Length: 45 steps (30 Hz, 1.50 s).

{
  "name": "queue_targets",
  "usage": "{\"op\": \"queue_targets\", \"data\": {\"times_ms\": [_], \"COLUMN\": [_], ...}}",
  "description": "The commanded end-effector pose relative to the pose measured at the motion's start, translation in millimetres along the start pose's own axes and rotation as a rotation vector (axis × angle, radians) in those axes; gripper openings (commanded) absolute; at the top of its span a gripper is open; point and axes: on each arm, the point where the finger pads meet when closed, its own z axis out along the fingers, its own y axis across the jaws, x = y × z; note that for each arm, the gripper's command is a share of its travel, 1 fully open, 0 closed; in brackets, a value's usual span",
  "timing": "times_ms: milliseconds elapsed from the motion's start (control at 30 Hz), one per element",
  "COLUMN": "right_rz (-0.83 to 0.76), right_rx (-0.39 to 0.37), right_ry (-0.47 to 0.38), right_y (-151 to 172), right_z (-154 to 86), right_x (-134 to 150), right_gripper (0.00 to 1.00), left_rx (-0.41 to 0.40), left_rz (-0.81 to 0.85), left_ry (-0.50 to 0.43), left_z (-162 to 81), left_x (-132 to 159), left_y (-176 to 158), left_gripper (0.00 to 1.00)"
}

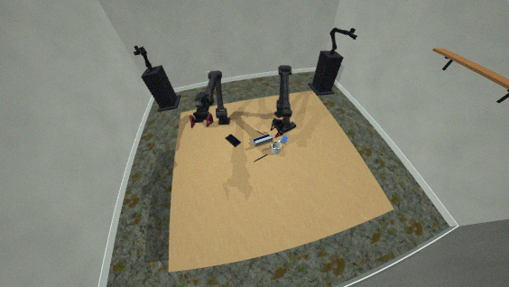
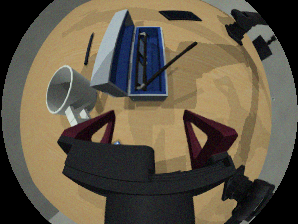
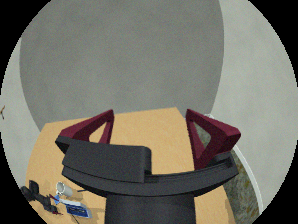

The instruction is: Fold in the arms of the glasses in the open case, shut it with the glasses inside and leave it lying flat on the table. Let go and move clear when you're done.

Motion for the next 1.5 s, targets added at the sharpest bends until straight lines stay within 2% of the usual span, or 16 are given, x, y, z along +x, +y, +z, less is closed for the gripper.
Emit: {"op": "queue_targets", "data": {"times_ms": [0, 67, 100, 467, 600, 633, 667, 1167, 1233, 1467], "right_rz": [-0.003, -0.003, -0.003, -0.003, -0.003, -0.003, -0.003, -0.003, -0.003, -0.003], "right_rx": [-0.005, -0.005, -0.005, -0.005, -0.005, -0.005, -0.005, -0.005, -0.005, -0.005], "right_ry": [-0.050, -0.050, -0.050, -0.050, -0.050, -0.050, -0.050, -0.050, -0.050, -0.050], "right_y": [3.3, 3.3, 3.3, 3.3, 3.3, 3.3, 3.3, 3.3, 3.3, 3.3], "right_z": [2.5, 2.5, 2.5, 2.5, 2.5, 2.5, 2.5, 2.5, 2.5, 2.5], "right_x": [-30.8, -30.8, -30.8, -30.8, -30.8, -30.8, -30.8, -30.8, -30.8, -30.8], "right_gripper": [1.00, 1.00, 1.00, 1.00, 1.00, 1.00, 1.00, 1.00, 1.00, 1.00], "left_rx": [-0.002, -0.022, 0.005, 0.003, -0.004, -0.026, 0.002, 0.004, -0.035, -0.021], "left_rz": [-0.006, 0.004, -0.012, -0.008, -0.003, 0.009, -0.007, -0.007, 0.027, 0.016], "left_ry": [-0.002, -0.012, 0.002, 0.000, -0.004, -0.016, 0.000, 0.000, -0.028, -0.018], "left_z": [6.2, 2.1, 10.3, 24.0, 25.4, 19.9, 28.3, 45.3, 40.1, 52.9], "left_x": [-2.7, -8.4, 1.3, 0.2, -3.2, -10.6, 0.1, 0.7, -22.2, -13.8], "left_y": [1.3, 7.9, -3.2, -2.3, 1.6, 9.7, -2.1, -3.2, 21.4, 12.4], "left_gripper": [0.96, 0.96, 0.96, 0.96, 0.96, 0.96, 0.96, 0.96, 0.96, 0.96]}}
